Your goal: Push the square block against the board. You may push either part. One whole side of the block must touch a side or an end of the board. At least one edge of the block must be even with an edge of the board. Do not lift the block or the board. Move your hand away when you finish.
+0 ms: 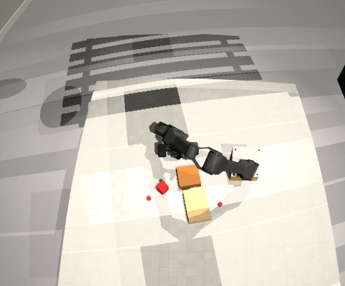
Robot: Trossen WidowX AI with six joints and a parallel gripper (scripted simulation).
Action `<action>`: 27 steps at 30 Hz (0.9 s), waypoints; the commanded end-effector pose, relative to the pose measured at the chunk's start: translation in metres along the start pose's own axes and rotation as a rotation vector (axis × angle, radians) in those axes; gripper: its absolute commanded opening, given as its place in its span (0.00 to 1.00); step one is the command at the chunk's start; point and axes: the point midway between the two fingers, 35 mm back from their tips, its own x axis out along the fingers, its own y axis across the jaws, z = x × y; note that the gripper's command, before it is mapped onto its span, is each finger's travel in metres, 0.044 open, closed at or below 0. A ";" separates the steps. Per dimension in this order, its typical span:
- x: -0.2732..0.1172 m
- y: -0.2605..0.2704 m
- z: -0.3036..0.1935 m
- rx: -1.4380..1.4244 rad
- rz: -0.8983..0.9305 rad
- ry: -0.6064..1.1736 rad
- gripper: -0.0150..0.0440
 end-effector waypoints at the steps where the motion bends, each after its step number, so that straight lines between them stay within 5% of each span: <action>1: -0.034 0.003 0.001 -0.009 0.009 -0.012 0.25; 9: -0.043 0.005 0.001 -0.028 0.024 -0.015 0.25; 27: -0.044 0.021 -0.039 -0.645 0.013 -0.021 0.25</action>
